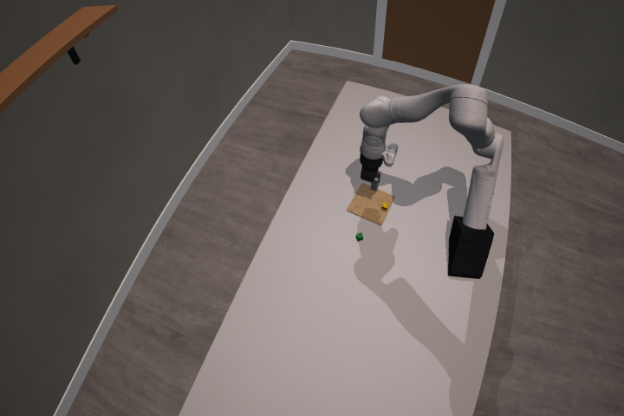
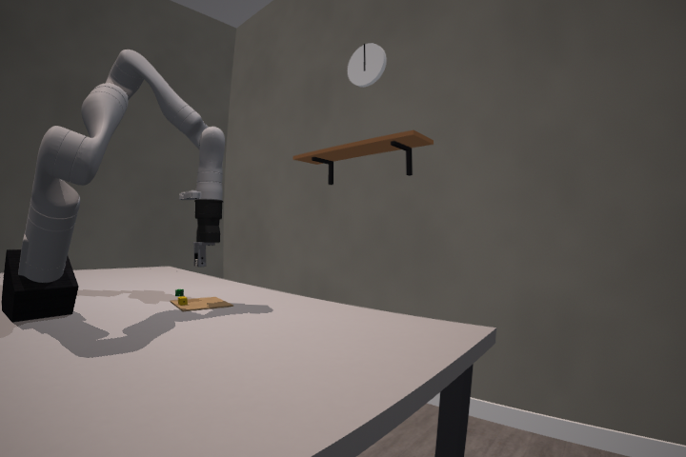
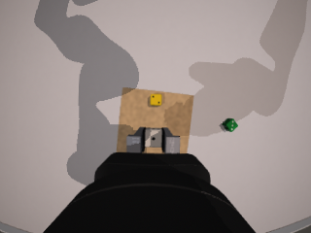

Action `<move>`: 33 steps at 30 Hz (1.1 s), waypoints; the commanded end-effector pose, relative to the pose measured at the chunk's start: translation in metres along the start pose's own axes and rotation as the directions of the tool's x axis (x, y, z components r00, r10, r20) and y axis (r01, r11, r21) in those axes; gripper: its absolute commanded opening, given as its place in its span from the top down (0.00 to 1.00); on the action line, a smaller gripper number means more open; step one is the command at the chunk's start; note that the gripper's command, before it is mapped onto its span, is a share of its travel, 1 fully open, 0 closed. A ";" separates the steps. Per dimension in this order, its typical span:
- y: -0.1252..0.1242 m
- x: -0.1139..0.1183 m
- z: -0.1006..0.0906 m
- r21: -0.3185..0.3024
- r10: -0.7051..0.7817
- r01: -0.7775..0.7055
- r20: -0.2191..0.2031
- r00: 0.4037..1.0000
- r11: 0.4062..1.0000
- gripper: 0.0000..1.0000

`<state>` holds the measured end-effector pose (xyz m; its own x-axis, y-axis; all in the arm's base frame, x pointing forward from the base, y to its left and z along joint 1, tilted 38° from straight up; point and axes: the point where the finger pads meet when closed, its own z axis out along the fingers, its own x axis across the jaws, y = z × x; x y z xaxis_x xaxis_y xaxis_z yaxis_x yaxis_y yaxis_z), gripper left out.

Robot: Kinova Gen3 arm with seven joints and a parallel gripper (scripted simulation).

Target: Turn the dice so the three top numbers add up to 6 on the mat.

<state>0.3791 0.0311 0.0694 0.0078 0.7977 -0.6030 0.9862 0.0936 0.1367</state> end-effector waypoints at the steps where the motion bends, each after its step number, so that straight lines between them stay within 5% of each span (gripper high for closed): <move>1: 0.000 0.000 0.000 -0.001 0.006 -0.006 0.001 1.000 1.000 0.60; 33: 0.000 0.002 0.000 -0.001 0.033 -0.033 0.001 0.999 0.999 0.60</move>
<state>0.3790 0.0322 0.0681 0.0406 0.7992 -0.5997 0.9854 0.0674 0.1565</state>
